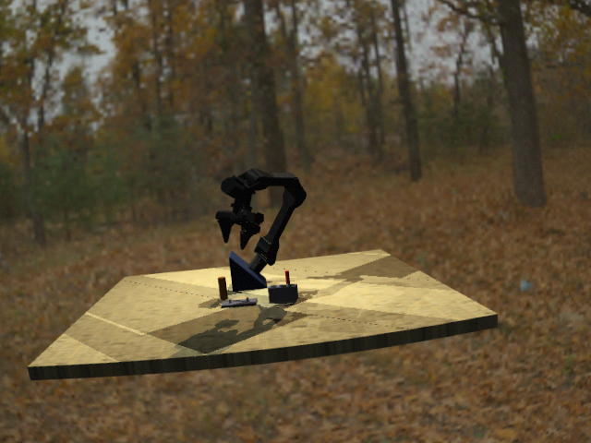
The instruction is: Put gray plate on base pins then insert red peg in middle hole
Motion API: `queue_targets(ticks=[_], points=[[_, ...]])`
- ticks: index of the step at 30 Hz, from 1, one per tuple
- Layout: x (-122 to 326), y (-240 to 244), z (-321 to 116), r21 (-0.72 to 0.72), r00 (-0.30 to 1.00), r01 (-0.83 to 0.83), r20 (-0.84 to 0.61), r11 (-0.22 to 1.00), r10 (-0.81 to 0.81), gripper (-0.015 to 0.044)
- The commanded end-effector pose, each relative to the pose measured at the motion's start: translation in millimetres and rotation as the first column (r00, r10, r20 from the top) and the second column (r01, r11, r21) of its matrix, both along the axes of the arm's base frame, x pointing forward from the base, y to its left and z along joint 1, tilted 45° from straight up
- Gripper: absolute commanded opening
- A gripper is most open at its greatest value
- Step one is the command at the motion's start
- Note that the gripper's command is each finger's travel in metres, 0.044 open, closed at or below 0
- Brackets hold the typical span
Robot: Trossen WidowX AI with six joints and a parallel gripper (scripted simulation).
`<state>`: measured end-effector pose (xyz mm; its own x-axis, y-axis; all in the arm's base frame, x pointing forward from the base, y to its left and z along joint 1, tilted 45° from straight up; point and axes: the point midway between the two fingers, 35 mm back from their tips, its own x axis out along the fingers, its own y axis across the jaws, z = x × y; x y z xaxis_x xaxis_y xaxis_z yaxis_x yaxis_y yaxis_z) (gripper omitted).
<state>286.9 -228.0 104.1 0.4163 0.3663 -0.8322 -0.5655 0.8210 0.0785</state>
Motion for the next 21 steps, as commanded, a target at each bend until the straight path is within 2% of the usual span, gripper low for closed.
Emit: queue_targets(ticks=[1,6,10,17,21], points=[[23.6,52.9,21.2,0.085,0.980,-0.199,0.020,0.976,0.198,0.0440],[42.0,120.2,53.3,0.179,0.912,-0.411,0.061,0.894,0.407,0.0440],[43.3,128.5,57.4,0.190,0.900,-0.434,0.067,0.881,0.430,0.0440],[56.8,172.2,14.8,0.160,0.846,-0.532,0.119,0.831,0.519,0.0440],[57.4,174.7,12.7,0.159,0.844,-0.536,0.121,0.829,0.522,0.0440]])
